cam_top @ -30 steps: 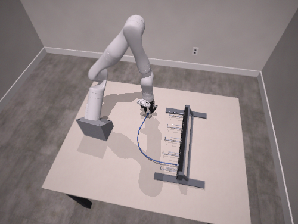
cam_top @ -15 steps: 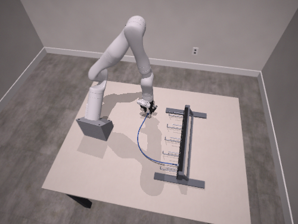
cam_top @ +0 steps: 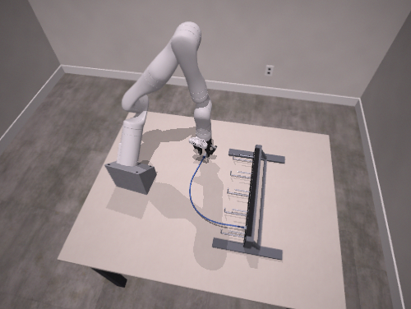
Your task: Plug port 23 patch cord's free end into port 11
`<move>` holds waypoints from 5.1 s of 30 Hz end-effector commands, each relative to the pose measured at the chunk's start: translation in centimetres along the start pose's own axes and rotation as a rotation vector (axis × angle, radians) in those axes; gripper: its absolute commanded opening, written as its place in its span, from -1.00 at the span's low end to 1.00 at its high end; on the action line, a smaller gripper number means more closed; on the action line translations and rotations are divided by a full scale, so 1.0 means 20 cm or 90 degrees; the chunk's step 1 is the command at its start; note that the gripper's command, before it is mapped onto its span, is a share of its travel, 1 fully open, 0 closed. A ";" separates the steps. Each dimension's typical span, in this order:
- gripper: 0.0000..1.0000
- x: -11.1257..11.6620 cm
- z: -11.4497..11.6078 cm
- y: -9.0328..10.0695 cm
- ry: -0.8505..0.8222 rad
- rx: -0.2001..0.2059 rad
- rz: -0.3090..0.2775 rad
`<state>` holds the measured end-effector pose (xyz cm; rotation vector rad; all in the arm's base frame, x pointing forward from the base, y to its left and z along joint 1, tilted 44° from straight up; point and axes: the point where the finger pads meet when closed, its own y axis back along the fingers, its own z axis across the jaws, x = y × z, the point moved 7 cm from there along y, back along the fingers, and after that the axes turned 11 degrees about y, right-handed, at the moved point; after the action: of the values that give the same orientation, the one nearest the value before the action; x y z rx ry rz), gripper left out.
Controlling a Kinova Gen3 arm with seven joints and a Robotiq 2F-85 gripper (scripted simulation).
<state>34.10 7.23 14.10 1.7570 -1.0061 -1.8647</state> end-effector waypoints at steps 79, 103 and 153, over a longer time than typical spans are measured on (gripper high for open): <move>-0.26 0.00 0.00 -0.06 0.000 0.001 0.000; -0.26 0.00 0.00 -0.06 0.000 0.001 0.000; -1.00 0.00 0.00 -0.06 -0.001 0.000 0.000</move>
<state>34.32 7.98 13.29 1.7572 -1.0065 -1.8645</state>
